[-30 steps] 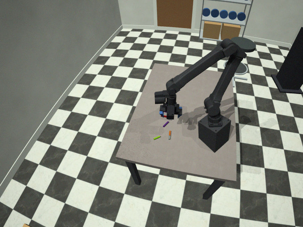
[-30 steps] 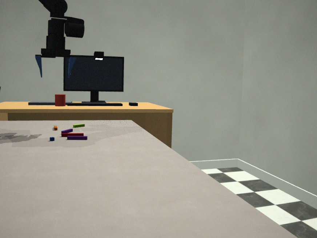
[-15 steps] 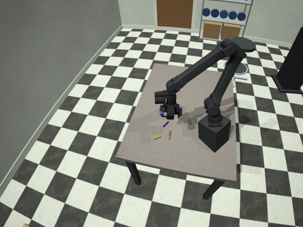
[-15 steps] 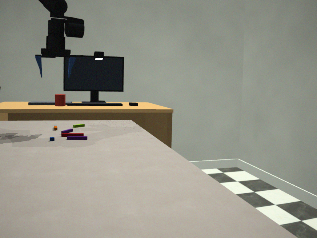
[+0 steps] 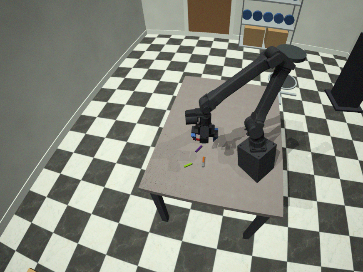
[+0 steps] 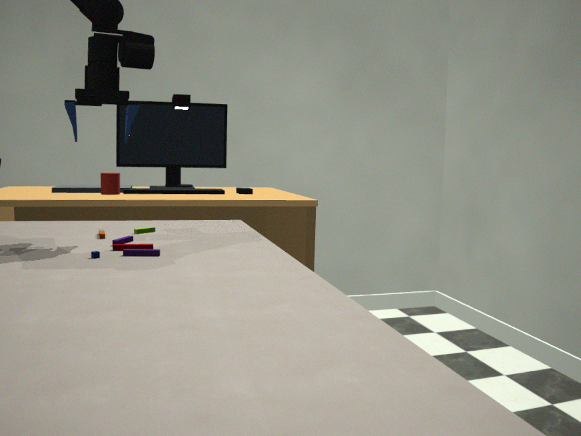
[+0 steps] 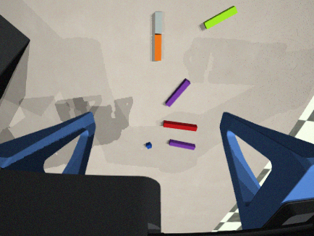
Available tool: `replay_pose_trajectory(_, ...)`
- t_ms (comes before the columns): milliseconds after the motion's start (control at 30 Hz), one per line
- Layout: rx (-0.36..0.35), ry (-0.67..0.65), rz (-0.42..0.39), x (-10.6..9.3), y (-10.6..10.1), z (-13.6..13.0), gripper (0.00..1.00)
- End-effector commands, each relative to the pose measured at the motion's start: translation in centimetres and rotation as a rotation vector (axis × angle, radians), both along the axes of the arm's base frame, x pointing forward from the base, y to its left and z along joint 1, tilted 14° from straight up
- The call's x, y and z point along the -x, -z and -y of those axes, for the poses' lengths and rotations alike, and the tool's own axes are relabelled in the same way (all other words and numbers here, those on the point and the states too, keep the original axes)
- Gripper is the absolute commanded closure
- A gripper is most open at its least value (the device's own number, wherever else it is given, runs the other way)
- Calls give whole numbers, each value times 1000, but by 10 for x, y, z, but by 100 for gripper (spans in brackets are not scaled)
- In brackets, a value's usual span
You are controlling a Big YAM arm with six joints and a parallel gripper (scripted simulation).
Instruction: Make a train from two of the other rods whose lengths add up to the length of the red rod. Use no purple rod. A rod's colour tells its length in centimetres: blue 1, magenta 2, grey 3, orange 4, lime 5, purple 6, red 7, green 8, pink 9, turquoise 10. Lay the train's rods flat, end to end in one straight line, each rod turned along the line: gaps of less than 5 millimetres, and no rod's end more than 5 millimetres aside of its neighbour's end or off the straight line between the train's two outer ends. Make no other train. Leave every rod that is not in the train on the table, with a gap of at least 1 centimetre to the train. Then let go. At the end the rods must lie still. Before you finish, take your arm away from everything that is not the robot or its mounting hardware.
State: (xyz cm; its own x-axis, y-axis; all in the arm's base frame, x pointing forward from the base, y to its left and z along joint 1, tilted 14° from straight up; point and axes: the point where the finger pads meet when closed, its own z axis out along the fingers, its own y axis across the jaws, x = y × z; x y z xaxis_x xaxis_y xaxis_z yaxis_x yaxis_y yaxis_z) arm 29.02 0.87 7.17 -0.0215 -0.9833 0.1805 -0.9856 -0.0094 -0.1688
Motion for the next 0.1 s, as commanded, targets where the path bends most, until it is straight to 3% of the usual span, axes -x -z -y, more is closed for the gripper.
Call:
replay_pose_trajectory(0,-10,1,52,-16,-17,-6,0)
replay_pose_trajectory(67,-10,1,52,-16,-17,-6,0)
